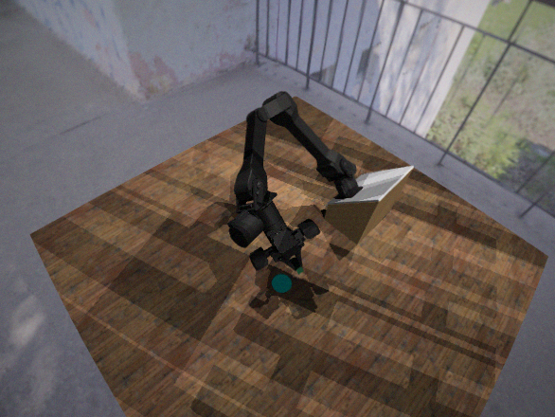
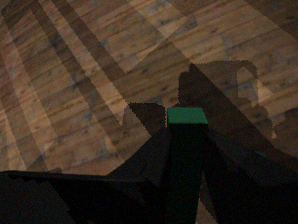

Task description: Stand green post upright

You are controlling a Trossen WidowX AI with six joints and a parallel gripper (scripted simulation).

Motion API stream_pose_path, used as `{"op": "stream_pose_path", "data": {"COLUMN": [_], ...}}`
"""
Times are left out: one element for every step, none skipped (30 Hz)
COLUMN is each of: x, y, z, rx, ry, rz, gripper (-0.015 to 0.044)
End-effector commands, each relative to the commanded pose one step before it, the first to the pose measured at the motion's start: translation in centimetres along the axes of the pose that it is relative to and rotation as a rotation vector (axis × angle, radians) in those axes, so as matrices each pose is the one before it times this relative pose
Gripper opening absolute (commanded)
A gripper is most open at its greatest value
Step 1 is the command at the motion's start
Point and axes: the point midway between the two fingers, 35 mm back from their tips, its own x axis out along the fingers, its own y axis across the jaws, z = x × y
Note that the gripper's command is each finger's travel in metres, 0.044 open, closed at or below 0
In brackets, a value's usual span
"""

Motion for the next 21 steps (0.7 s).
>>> {"op": "stream_pose_path", "data": {"x": [0.029,-0.002,-0.002,-0.003,-0.004,-0.005,-0.006,-0.006,-0.007,-0.008,-0.009,-0.010,-0.010,-0.011,-0.012,-0.013,-0.013,-0.014,-0.015,-0.016,-0.016], "y": [0.103,-0.005,-0.005,-0.005,-0.006,-0.006,-0.006,-0.006,-0.006,-0.006,-0.007,-0.007,-0.007,-0.007,-0.007,-0.007,-0.008,-0.008,-0.008,-0.008,-0.008], "z": [-0.009,-0.002,-0.002,-0.002,-0.002,-0.002,-0.002,-0.001,-0.001,-0.001,-0.001,-0.001,-0.001,-0.001,-0.001,0.000,0.000,0.000,0.000,0.000,0.000], "rx": [-0.0093,-0.0010,-0.0011,-0.0011,-0.0011,-0.0011,-0.0011,-0.0012,-0.0012,-0.0012,-0.0012,-0.0013,-0.0013,-0.0013,-0.0013,-0.0014,-0.0014,-0.0014,-0.0014,-0.0015,-0.0015], "ry": [-0.02766,-0.00741,-0.00741,-0.00742,-0.00742,-0.00743,-0.00743,-0.00743,-0.00744,-0.00744,-0.00744,-0.00744,-0.00744,-0.00745,-0.00745,-0.00745,-0.00745,-0.00744,-0.00744,-0.00744,-0.00744], "rz": [0.00581,0.00076,0.00071,0.00065,0.00060,0.00054,0.00049,0.00043,0.00038,0.00033,0.00027,0.00022,0.00016,0.00011,0.00006,0.00000,-0.00005,-0.00010,-0.00016,-0.00021,-0.00026], "gripper": [0.0023,0.0023,0.0023,0.0023,0.0023,0.0023,0.0023,0.0023,0.0023,0.0023,0.0023,0.0023,0.0023,0.0023,0.0023,0.0023,0.0023,0.0023,0.0023,0.0023,0.0023]}}
